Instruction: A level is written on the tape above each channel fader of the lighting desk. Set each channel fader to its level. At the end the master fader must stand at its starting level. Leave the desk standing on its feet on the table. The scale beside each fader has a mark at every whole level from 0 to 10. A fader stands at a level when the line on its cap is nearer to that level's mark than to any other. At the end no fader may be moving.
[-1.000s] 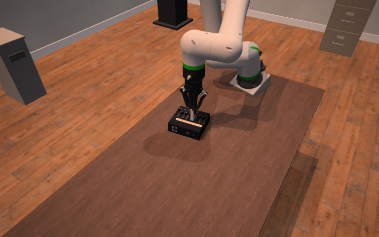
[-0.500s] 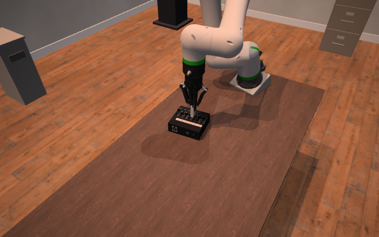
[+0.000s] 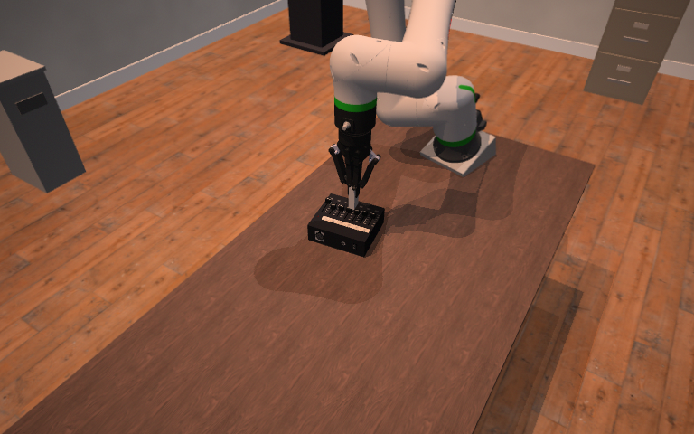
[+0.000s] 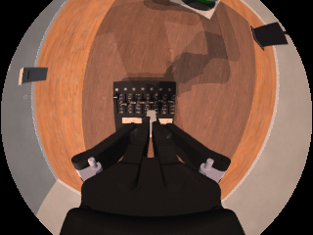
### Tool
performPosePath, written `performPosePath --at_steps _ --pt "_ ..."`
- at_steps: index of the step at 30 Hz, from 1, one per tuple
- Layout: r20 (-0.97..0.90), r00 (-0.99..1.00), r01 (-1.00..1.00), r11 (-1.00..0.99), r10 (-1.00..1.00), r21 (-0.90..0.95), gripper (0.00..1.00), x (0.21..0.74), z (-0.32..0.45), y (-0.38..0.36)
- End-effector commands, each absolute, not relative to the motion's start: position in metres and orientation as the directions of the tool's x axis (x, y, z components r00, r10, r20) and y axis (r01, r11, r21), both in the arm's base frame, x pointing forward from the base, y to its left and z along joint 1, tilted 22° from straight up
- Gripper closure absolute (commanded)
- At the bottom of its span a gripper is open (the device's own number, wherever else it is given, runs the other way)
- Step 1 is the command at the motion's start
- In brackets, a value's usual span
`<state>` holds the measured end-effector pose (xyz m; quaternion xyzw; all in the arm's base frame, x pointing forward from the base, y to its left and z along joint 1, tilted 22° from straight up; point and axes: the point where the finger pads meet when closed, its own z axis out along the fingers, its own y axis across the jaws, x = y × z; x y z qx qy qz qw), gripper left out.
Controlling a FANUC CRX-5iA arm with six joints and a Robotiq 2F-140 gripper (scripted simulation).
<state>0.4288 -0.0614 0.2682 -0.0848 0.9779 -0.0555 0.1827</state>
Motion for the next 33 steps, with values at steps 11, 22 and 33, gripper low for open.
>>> performPosePath --at_steps 11,22,33 --pt "-0.344 -0.914 -0.171 0.974 -0.214 -0.149 1.00 0.429 0.268 -0.062" --pt "-0.282 -0.818 -0.443 0.862 -0.502 -0.247 1.00 0.425 0.267 -0.067" --pt "-0.117 -0.501 -0.782 0.507 -0.857 -0.364 1.00 0.417 0.264 -0.079"
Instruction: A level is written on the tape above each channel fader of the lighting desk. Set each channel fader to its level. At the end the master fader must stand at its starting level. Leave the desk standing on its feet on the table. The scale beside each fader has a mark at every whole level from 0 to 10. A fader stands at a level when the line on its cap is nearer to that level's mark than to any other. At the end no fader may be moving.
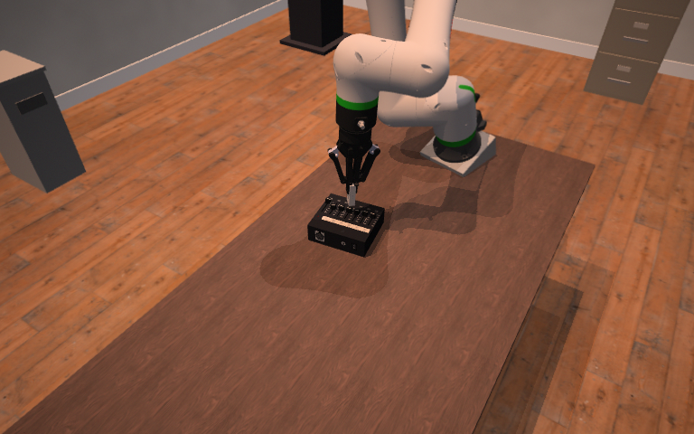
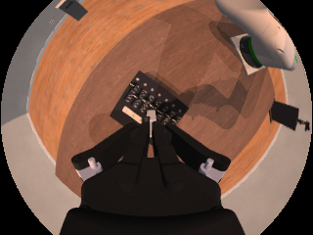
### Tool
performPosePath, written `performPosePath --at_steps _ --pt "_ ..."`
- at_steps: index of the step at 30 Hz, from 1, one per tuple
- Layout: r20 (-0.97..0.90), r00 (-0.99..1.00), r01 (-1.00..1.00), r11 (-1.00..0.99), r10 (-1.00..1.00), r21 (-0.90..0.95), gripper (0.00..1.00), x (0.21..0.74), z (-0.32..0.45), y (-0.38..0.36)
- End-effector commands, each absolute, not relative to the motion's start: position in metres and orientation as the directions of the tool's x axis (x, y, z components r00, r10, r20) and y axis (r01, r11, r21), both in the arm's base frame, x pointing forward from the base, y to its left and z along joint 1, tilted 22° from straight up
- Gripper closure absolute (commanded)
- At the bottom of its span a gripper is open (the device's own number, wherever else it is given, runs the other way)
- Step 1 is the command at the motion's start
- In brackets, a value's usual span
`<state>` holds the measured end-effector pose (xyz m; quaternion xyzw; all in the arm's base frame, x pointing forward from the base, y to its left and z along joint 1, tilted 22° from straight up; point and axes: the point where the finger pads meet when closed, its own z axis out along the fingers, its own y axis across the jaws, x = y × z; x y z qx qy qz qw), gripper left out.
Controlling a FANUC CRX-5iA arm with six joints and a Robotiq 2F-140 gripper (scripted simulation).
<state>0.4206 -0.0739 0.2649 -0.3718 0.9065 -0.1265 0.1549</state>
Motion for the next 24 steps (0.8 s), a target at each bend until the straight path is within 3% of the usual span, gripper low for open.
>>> performPosePath --at_steps 1,12,14,15,24 --pt "-0.100 -0.469 -0.801 0.470 -0.878 -0.371 1.00 0.416 0.263 -0.081" --pt "0.112 -0.058 -0.920 0.010 -0.992 -0.392 1.00 0.403 0.258 -0.098" --pt "0.112 -0.058 -0.920 0.010 -0.992 -0.392 1.00 0.403 0.258 -0.098" --pt "0.166 0.057 -0.918 -0.117 -0.984 -0.378 1.00 0.402 0.258 -0.100" --pt "0.318 0.385 -0.829 -0.477 -0.866 -0.293 1.00 0.394 0.255 -0.109"
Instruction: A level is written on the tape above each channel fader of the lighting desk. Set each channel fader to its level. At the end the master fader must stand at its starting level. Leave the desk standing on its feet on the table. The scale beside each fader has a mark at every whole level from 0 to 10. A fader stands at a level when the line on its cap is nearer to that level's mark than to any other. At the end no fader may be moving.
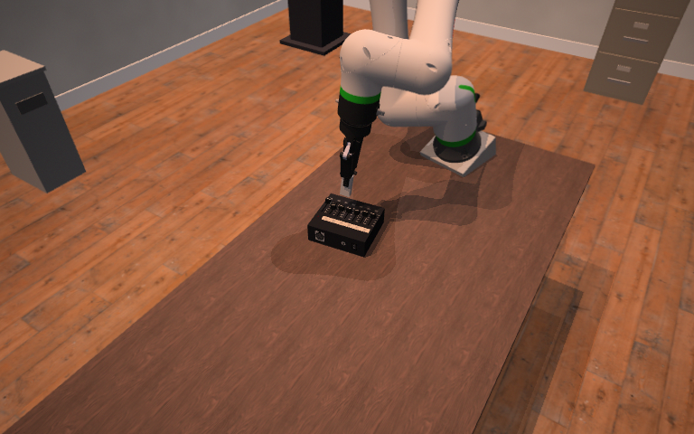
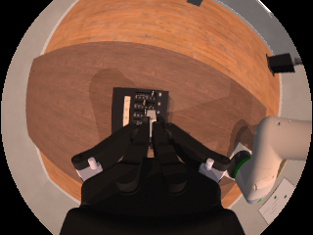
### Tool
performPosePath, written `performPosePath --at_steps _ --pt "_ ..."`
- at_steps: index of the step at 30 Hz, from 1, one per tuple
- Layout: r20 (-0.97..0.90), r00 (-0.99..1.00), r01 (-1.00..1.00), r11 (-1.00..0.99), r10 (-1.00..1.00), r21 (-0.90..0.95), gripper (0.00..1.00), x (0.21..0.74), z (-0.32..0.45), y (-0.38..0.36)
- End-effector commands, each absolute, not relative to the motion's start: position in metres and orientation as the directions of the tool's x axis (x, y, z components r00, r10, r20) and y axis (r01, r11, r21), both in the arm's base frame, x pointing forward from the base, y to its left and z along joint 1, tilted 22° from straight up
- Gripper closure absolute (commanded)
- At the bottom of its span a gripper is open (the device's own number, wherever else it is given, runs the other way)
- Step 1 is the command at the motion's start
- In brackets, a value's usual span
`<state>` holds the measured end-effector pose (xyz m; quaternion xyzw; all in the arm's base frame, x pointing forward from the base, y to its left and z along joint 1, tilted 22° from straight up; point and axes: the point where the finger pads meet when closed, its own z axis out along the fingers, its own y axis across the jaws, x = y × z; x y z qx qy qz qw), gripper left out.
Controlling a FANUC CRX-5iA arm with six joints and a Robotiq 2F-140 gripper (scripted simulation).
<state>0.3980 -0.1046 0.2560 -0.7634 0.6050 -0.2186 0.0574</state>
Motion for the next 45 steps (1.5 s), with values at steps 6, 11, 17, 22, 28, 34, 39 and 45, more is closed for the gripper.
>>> performPosePath --at_steps 6,11,17,22,28,34,39,45 --pt "0.384 0.552 -0.724 -0.654 -0.740 -0.219 1.00 0.3923 0.2540 -0.1118" --pt "0.431 0.711 -0.565 -0.816 -0.556 -0.121 1.00 0.3916 0.2538 -0.1126" --pt "0.445 0.833 -0.362 -0.932 -0.330 -0.014 1.00 0.3915 0.2537 -0.1127" --pt "0.428 0.895 -0.173 -0.983 -0.128 0.068 1.00 0.3915 0.2537 -0.1127" --pt "0.380 0.920 0.044 -0.990 0.091 0.131 1.00 0.3915 0.2537 -0.1127" --pt "0.348 0.919 0.145 -0.979 0.186 0.140 1.00 0.3915 0.2537 -0.1127" --pt "0.348 0.919 0.145 -0.979 0.186 0.140 1.00 0.3915 0.2537 -0.1127" --pt "0.348 0.919 0.145 -0.979 0.186 0.140 1.00 0.3915 0.2537 -0.1127"
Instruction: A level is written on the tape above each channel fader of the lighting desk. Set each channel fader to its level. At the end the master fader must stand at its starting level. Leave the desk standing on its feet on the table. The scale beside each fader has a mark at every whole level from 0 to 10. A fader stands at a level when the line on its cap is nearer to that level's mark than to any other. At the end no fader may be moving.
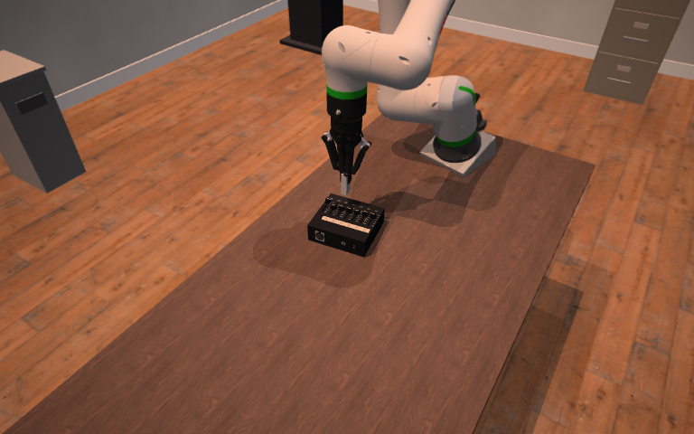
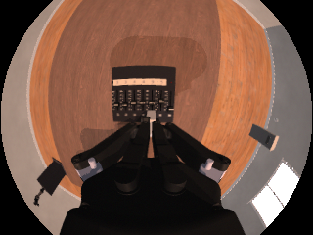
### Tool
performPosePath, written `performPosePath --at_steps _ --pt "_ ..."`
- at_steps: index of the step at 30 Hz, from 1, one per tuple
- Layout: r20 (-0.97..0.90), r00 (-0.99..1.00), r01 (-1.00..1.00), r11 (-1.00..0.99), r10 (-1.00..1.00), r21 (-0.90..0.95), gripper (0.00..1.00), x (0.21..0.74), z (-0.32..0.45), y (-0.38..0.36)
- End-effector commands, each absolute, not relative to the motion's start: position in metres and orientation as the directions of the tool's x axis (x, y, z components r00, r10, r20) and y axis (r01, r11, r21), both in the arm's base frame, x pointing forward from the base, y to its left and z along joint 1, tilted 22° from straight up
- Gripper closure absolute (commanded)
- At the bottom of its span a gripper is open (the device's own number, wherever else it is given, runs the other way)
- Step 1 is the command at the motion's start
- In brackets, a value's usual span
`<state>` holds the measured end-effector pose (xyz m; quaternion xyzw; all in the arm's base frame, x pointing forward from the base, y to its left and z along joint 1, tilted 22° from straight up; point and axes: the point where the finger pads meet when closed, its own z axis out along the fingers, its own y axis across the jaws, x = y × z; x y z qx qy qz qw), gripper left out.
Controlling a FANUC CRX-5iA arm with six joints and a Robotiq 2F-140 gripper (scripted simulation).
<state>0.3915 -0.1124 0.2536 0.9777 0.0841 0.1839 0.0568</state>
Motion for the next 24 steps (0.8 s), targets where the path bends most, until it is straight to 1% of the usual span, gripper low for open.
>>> performPosePath --at_steps 1,24 --pt "0.348 0.919 0.145 -0.979 0.186 0.140 1.00 0.3915 0.2537 -0.1127" --pt "0.348 0.919 0.145 -0.979 0.186 0.140 1.00 0.3930 0.2501 -0.1132"
